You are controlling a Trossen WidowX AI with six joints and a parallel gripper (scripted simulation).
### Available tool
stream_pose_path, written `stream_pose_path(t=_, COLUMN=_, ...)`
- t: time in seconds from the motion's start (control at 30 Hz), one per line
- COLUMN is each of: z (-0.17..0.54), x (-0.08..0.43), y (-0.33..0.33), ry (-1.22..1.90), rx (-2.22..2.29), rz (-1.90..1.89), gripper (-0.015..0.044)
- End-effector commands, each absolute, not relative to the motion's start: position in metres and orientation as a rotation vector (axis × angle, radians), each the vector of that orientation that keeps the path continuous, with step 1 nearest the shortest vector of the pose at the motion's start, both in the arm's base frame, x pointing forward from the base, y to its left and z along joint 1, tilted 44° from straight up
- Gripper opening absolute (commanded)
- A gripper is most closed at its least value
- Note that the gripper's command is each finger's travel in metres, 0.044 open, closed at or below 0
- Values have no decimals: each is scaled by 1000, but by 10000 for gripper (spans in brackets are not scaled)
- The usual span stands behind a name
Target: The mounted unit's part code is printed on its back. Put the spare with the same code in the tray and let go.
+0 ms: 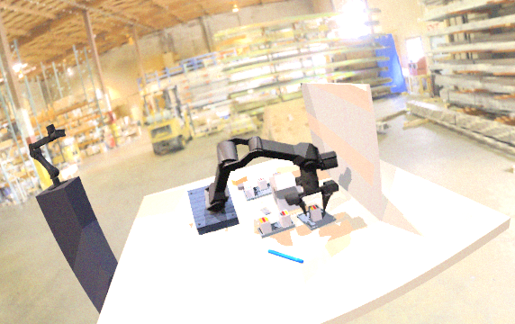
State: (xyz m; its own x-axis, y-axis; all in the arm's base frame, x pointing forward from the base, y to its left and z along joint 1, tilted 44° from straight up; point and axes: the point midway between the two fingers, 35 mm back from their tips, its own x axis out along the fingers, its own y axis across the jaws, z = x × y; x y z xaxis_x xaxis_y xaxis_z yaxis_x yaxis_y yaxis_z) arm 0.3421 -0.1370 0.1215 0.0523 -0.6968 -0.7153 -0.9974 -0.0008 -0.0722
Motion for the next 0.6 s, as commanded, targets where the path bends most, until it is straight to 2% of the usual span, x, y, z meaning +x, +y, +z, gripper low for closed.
stream_pose_path(t=0.0, z=122, x=342, y=-137, ry=1702, rx=-1755, rz=667, gripper=440)
stream_pose_path(t=0.3, z=195, x=336, y=-63, ry=1705, rx=-1759, rz=678, gripper=440)
stream_pose_path(t=0.57, z=197, x=336, y=-62, ry=1705, rx=-1760, rz=678, gripper=440)
